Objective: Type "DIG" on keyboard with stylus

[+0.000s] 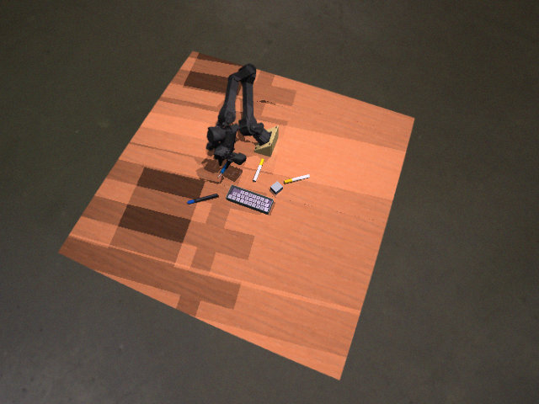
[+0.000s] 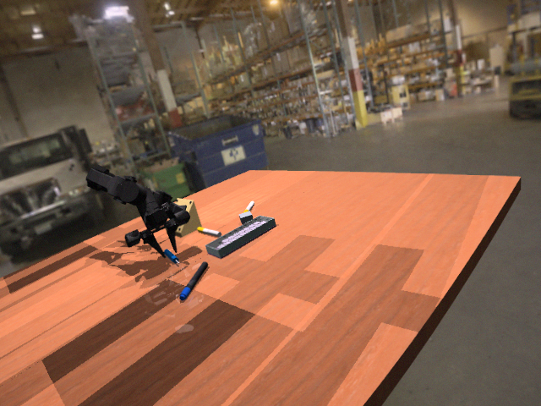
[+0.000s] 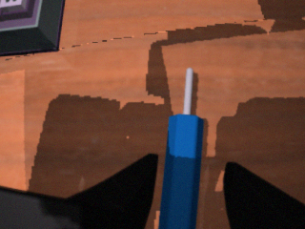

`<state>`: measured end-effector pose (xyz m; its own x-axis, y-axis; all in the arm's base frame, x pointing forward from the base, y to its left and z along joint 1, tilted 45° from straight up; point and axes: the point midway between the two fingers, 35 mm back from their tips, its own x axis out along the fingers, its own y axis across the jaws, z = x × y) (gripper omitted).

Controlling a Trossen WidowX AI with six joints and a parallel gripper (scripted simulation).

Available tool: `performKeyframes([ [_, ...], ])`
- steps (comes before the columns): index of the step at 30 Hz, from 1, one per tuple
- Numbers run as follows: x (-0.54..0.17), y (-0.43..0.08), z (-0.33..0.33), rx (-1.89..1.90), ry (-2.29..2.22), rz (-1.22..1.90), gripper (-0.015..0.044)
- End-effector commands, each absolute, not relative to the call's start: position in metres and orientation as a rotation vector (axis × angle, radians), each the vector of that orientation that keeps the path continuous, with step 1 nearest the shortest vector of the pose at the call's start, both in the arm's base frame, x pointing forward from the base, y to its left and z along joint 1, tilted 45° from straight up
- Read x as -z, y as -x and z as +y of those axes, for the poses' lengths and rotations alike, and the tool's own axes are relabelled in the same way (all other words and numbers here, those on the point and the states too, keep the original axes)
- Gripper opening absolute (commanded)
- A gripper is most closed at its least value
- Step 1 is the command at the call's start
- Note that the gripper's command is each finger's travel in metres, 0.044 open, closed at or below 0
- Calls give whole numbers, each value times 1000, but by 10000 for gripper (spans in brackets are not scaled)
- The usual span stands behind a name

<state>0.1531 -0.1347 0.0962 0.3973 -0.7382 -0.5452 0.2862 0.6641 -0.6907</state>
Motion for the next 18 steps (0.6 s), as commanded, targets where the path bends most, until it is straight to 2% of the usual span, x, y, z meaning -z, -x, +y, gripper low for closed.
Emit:
performKeyframes([
  [1, -91, -152, -136, 683, 551, 967, 150],
  [18, -86, -151, -140, 683, 551, 966, 150],
])
